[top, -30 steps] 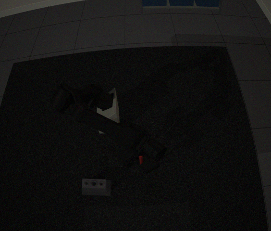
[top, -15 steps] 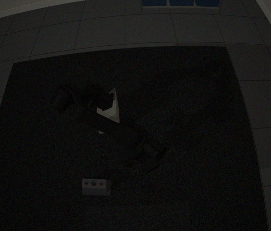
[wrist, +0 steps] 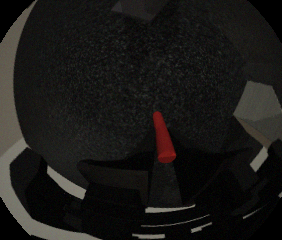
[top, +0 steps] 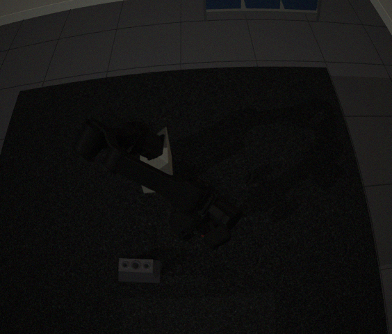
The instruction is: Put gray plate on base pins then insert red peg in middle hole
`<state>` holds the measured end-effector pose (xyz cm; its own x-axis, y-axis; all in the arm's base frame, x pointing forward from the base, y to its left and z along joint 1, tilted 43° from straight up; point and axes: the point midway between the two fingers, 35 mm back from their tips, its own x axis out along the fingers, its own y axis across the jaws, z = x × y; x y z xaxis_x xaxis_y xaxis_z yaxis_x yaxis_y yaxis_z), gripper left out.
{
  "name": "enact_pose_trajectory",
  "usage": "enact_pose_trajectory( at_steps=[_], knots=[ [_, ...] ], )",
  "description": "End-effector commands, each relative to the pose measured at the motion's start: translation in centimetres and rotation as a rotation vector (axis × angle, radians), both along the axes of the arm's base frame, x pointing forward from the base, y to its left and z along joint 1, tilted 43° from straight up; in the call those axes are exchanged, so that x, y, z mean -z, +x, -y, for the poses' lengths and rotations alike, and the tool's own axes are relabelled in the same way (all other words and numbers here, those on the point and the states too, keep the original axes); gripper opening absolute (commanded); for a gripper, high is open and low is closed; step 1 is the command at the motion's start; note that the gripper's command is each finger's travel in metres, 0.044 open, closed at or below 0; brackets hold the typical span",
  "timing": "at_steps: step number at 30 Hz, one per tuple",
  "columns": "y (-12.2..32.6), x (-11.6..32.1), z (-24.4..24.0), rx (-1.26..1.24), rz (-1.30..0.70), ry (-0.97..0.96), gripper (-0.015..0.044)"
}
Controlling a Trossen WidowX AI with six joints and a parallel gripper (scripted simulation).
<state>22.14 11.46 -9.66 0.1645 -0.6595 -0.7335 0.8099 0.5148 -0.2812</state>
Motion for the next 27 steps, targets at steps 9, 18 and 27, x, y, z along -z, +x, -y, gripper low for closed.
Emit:
enact_pose_trajectory(
  at_steps=[9,18,27],
  knots=[
    [-0.2,-2.6,-2.9,0.003,0.005,0.016,0.0],
    [-0.5,-4.7,-4.8,0.003,0.005,0.016,0.0],
    [0.9,-5.2,-3.7,-0.004,-0.001,0.014,0.0]
  ],
)
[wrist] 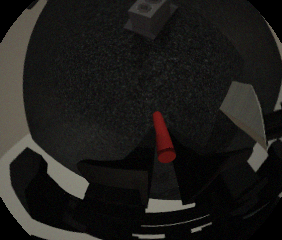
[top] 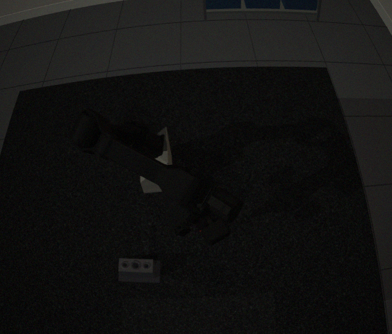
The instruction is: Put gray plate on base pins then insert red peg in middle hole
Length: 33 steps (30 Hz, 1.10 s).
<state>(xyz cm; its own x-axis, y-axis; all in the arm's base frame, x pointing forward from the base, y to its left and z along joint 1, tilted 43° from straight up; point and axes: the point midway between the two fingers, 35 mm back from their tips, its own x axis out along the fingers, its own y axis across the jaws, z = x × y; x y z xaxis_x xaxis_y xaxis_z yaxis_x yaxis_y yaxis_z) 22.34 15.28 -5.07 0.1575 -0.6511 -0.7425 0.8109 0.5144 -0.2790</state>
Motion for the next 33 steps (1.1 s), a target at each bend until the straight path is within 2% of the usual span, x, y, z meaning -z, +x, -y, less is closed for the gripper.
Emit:
enact_pose_trajectory(
  at_steps=[1,33],
  knots=[
    [0.9,-0.8,0.2,-0.009,0.004,0.003,0.0],
    [7.0,-6.4,4.4,-0.012,0.006,0.018,0.0]
  ],
)
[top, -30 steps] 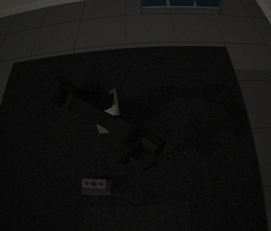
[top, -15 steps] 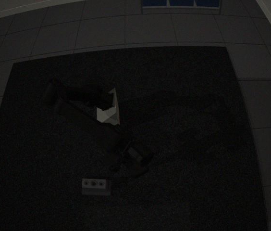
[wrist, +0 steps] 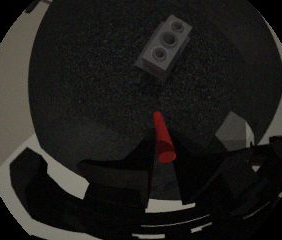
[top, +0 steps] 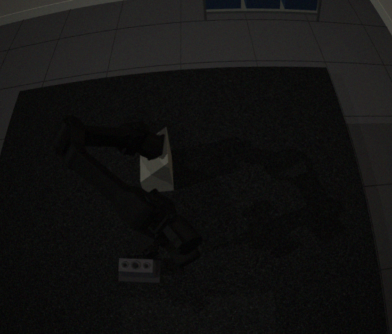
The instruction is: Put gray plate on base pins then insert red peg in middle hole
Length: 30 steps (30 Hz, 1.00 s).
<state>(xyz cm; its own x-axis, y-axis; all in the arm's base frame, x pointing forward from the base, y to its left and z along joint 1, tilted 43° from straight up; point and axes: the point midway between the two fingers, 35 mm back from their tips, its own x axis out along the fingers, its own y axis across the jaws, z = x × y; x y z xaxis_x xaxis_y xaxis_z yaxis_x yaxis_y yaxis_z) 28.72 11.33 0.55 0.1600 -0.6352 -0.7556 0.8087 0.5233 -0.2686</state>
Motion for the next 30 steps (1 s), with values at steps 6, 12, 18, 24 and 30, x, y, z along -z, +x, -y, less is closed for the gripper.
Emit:
enact_pose_trajectory(
  at_steps=[6,12,18,24,30],
  knots=[
    [1.6,-1.9,1.5,-0.007,0.008,-0.004,0.0],
    [2.4,-3.1,2.7,-0.006,0.01,-0.007,0.0],
    [3.2,-4.4,4.0,-0.004,0.012,-0.012,0.0],
    [3.9,-5.6,5.3,-0.001,0.015,-0.018,0.0],
    [4.4,-6.9,6.7,0.002,0.017,-0.026,0.0]
  ],
)
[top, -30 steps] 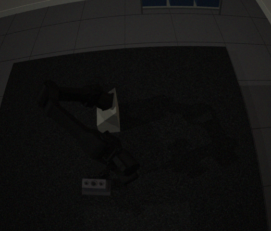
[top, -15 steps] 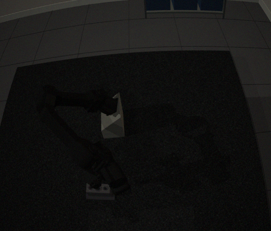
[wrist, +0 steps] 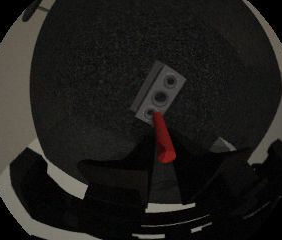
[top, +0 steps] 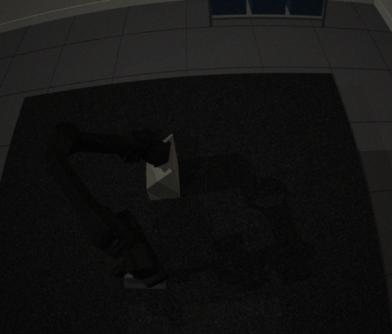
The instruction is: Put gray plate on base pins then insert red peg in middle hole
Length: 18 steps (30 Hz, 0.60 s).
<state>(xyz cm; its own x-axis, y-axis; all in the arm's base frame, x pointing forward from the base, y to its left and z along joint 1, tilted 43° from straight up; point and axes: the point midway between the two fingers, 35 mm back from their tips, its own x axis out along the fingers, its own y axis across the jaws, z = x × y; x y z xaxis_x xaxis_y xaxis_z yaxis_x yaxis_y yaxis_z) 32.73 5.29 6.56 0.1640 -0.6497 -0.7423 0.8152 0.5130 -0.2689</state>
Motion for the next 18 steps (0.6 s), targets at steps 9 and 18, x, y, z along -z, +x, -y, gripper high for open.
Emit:
enact_pose_trajectory(
  at_steps=[9,18],
  knots=[
    [0.71,-1.59,1.46,-0.003,0.007,-0.013,0.0],
    [0.71,-1.59,1.46,-0.003,0.007,-0.013,0.0]
  ],
)
